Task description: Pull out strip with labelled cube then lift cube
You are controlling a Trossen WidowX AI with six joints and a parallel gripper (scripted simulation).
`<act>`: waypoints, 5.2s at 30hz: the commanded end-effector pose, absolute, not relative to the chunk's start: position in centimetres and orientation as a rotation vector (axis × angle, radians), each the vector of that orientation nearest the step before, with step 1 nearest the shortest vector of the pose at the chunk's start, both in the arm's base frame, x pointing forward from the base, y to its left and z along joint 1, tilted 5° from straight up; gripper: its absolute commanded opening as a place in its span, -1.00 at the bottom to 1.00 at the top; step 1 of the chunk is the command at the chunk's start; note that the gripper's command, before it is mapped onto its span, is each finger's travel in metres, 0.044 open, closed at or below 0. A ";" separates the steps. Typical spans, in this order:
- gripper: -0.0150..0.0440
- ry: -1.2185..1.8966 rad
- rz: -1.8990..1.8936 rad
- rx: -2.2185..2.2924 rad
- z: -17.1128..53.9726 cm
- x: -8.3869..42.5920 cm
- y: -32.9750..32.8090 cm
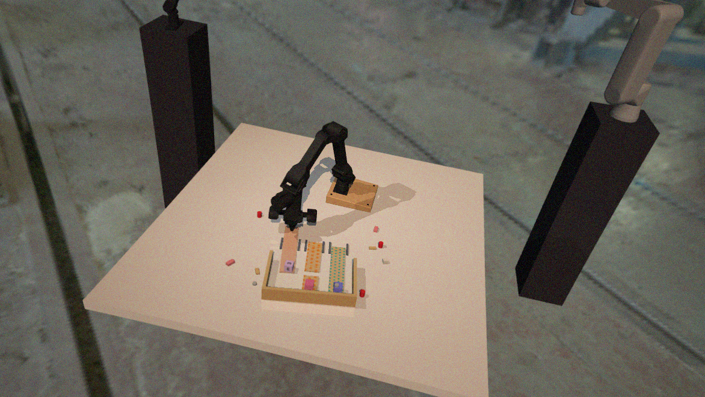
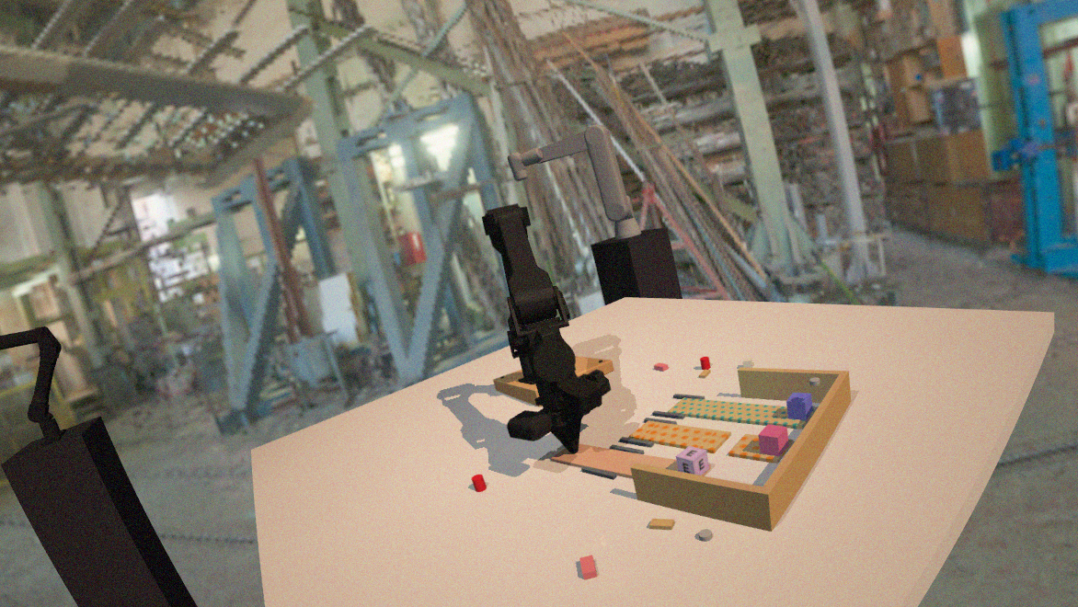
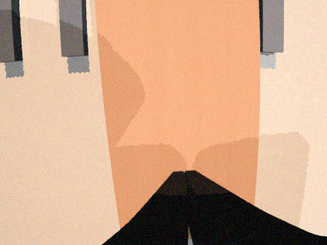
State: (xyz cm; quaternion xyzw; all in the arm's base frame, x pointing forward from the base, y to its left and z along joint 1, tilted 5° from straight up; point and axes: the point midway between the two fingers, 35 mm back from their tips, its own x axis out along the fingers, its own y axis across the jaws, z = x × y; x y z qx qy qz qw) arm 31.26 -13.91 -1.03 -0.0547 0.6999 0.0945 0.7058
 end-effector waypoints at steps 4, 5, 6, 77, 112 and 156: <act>-0.49 1.584 0.215 -0.118 -1.6 29.4 -14.1; -0.49 1.584 0.215 -0.118 -1.6 29.2 -14.1; -0.49 1.584 0.215 -0.118 -1.6 29.1 -14.1; -0.49 1.590 0.214 -0.118 -1.6 21.4 -15.5; 0.22 1.598 0.080 0.013 3.1 25.4 -15.4; 1.00 1.588 0.081 0.014 5.0 39.6 -12.5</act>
